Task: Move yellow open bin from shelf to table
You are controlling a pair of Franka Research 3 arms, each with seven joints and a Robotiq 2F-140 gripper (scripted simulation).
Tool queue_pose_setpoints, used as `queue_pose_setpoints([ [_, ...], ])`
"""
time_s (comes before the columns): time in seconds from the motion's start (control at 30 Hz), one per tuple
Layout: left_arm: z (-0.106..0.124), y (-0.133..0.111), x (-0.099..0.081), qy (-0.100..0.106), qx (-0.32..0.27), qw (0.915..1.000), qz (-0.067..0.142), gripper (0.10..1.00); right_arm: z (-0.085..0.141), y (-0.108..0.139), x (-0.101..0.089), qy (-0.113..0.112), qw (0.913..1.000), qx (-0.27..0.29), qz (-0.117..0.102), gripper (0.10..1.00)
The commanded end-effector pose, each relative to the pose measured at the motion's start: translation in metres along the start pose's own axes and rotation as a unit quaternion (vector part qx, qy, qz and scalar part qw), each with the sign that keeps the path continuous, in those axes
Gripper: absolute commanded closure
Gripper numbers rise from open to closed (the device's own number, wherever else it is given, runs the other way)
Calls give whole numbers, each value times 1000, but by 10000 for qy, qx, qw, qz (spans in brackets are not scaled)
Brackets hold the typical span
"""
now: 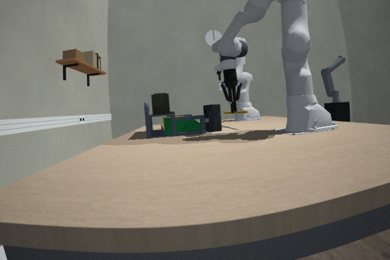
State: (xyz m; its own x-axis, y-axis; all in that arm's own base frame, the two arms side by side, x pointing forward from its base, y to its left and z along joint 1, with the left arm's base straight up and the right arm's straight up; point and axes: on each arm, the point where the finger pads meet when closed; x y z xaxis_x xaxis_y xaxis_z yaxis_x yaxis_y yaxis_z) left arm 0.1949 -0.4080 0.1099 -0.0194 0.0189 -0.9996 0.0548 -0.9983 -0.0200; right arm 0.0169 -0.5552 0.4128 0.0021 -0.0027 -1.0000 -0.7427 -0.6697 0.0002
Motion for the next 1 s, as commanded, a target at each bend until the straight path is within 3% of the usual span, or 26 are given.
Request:
queue_pose_setpoints([
  [0.0,-6,8,6,91,-88,9999,101,999,0,0,0,1,10000,0,1,98],
  [0.4,-6,8,37,91,-88,9999,101,999,0,0,0,1,10000,0,1,98],
  [0.97,-7,9,62,91,-88,9999,101,999,0,0,0,1,10000,0,1,98],
])
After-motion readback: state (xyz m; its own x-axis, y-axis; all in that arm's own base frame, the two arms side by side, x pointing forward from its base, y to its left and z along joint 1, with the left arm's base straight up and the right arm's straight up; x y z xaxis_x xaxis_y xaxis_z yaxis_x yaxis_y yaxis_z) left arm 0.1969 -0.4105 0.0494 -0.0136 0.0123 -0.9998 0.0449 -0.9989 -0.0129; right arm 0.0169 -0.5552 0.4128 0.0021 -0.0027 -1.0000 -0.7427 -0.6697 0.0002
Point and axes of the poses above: on each arm, the point where the finger pads meet when closed, its own x axis out along the fingers, its own z axis across the jaws, y = z × x, and after that the axes turned 4 degrees about x, right-handed
